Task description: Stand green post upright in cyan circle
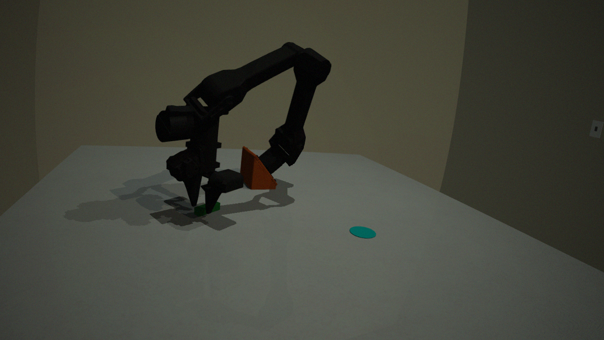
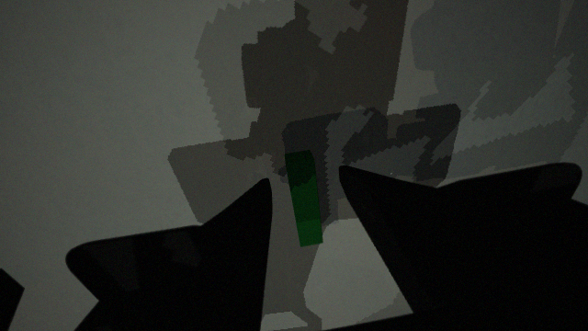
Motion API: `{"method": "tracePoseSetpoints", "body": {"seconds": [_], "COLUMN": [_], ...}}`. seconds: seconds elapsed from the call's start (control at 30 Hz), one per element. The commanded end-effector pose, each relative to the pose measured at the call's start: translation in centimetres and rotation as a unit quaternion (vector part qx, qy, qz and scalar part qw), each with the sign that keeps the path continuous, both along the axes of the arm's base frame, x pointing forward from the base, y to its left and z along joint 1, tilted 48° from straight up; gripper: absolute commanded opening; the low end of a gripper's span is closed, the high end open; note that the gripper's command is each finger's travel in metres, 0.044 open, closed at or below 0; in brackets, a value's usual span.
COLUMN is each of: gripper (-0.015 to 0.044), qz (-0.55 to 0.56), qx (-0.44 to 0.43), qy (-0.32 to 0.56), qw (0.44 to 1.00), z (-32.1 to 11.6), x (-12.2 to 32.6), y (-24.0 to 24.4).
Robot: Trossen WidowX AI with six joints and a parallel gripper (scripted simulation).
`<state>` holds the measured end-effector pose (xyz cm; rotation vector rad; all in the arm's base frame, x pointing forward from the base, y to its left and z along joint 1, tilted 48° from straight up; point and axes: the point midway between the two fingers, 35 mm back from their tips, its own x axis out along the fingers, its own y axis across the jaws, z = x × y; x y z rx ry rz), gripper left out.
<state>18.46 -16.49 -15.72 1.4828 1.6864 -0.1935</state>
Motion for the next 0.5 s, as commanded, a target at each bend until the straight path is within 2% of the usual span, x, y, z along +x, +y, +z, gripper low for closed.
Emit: {"method": "tracePoseSetpoints", "body": {"seconds": [0.0, 0.17, 0.47], "gripper": [0.0154, 0.0023, 0.0023], "qz": [-0.006, -0.006, -0.006], "qx": [-0.006, -0.006, -0.006], "qy": [-0.004, -0.004, -0.004], "qw": [1.0, 1.0, 1.0], "z": [-0.26, -0.26, 0.33], "x": [0.21, 0.21, 0.25], "y": [0.1, 0.1, -0.78]}}
